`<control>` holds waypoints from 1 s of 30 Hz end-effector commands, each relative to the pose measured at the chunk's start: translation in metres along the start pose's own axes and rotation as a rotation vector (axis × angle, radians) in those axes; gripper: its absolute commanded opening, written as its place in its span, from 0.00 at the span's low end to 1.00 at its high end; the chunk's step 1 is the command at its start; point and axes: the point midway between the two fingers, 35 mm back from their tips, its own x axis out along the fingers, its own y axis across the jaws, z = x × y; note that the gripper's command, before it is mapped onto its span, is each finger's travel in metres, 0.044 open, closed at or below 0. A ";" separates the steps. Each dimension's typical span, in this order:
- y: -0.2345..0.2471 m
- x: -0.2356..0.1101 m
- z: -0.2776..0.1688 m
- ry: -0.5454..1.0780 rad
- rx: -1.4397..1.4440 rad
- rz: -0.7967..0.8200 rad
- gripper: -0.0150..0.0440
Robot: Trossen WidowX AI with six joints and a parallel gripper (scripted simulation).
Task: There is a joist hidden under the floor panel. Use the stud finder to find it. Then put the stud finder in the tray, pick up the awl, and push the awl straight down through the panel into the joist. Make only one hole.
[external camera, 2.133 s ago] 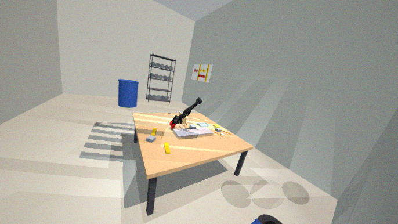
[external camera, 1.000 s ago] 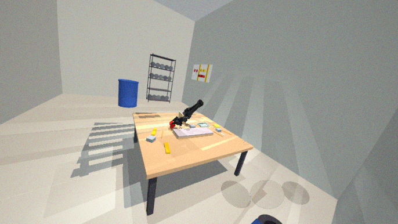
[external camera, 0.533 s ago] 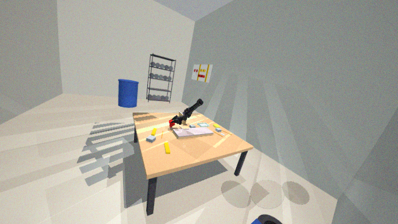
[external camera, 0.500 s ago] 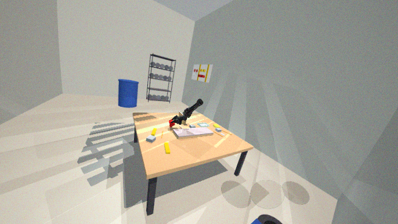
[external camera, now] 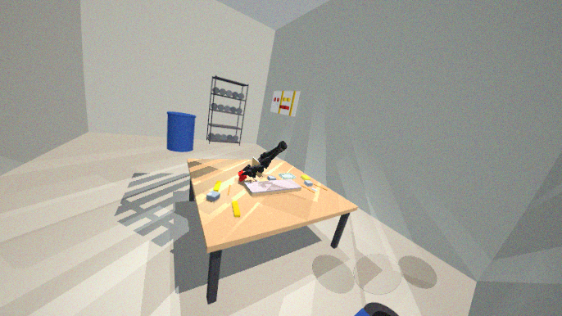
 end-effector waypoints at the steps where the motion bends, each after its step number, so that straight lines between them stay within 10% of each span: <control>1: -0.001 0.002 0.004 0.001 0.008 -0.004 0.25; 7: -0.001 0.006 0.012 -0.003 0.009 -0.003 0.25; 21: 0.003 0.004 0.019 -0.006 -0.001 0.003 0.88; 30: 0.003 0.003 0.020 -0.006 -0.001 0.004 0.90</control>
